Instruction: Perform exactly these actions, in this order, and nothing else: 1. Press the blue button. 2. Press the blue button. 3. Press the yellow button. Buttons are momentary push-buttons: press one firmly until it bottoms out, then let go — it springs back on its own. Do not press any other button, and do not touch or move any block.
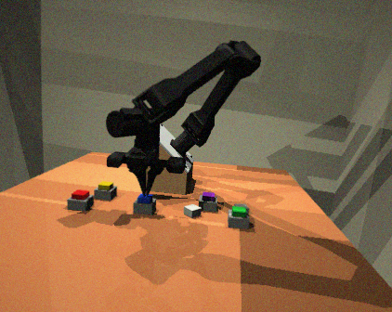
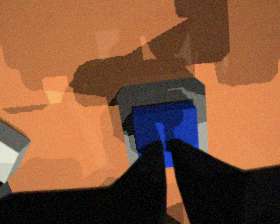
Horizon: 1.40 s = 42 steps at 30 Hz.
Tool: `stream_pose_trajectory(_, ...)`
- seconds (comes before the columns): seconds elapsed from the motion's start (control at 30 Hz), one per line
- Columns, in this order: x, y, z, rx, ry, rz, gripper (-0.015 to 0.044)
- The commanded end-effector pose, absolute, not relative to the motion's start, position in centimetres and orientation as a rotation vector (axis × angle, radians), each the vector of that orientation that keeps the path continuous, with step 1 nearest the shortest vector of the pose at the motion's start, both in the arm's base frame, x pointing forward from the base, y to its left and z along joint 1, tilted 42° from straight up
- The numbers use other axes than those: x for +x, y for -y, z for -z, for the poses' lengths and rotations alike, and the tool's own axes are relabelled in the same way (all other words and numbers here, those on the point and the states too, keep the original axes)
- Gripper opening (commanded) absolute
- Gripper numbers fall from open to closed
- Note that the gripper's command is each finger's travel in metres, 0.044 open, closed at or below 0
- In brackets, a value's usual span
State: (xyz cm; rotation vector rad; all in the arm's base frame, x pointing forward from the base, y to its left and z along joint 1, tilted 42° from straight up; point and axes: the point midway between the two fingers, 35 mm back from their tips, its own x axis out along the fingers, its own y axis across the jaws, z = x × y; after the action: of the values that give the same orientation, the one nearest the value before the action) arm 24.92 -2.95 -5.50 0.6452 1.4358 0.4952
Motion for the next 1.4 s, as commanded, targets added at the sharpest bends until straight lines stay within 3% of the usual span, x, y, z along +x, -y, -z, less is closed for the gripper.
stream_pose_trajectory(0.0,24.9,4.6,3.8,0.635,-1.427,-0.491,0.0020)
stream_pose_trajectory(0.47,24.3,8.7,-0.8,0.633,-1.429,-0.489,0.0020)
stream_pose_trajectory(0.8,17.2,17.7,7.7,0.625,-1.435,-0.478,0.0020)
stream_pose_trajectory(1.37,17.5,13.8,12.6,0.626,-1.432,-0.481,0.0020)
